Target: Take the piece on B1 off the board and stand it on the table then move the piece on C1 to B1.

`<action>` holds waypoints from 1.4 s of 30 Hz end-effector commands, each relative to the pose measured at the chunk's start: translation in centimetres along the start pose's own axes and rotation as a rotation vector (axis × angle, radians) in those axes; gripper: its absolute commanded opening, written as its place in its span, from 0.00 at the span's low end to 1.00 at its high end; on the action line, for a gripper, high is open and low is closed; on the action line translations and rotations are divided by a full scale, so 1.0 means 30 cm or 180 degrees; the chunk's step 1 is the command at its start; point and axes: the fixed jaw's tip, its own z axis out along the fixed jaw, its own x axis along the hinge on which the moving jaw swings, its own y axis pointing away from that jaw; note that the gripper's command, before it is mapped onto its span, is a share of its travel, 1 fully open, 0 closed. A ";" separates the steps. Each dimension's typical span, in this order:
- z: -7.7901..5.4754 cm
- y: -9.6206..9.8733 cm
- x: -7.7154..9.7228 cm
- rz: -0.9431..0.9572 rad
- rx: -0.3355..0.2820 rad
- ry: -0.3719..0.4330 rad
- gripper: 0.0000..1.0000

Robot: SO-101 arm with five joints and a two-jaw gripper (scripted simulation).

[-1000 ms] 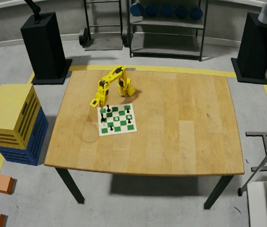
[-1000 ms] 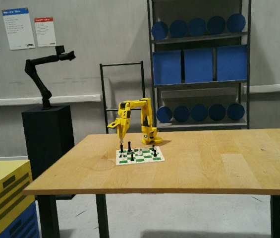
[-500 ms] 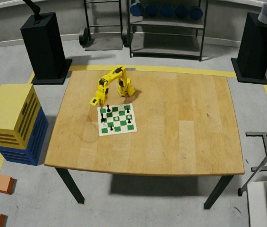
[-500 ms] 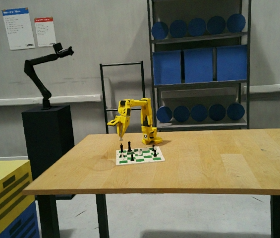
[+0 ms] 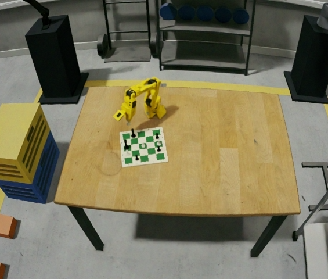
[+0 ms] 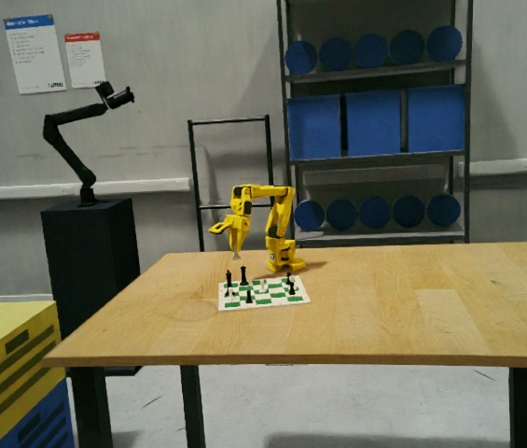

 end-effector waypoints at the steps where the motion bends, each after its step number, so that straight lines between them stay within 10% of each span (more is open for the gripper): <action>1: -0.033 -0.068 0.099 0.0364 0.0112 -0.0130 0.00; 42: -0.041 -0.074 0.141 0.0443 0.0134 -0.0125 0.00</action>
